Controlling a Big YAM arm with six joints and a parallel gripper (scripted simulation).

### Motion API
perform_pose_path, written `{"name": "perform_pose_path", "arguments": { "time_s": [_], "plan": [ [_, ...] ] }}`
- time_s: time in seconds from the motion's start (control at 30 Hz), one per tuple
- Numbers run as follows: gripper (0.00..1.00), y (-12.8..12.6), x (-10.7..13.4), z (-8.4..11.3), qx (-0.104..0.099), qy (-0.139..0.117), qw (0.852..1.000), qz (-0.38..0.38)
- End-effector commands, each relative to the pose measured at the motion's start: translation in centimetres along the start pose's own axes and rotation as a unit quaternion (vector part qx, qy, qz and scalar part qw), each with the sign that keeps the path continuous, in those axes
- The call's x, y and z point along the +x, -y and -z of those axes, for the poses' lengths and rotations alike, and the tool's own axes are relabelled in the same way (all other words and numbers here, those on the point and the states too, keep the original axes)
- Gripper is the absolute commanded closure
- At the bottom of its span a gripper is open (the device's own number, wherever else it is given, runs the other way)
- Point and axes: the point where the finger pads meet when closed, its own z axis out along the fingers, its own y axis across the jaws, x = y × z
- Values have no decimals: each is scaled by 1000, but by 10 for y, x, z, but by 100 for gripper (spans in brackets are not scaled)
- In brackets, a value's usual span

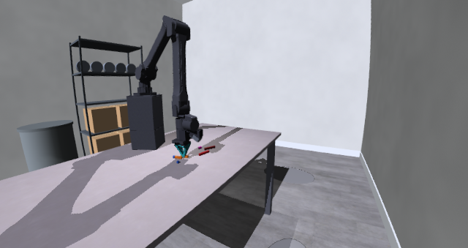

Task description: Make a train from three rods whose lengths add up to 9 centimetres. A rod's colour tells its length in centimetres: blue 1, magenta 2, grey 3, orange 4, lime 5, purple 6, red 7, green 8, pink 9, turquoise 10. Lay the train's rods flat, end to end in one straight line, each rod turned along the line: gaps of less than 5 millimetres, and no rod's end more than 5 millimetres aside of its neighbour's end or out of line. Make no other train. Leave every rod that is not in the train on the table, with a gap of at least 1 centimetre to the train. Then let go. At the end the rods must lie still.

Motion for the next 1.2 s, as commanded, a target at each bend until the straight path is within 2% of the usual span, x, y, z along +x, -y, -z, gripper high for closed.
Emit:
{"name": "perform_pose_path", "arguments": {
  "time_s": [0.0, 0.27, 1.17],
  "plan": [
    [96, 5, -28, 13, 11, 32, 999, 2],
    [96, 2, -19, 6, 7, 22, 1000, 2],
    [96, 2, -19, 6, 7, 21, 1000, 2]
  ]
}}
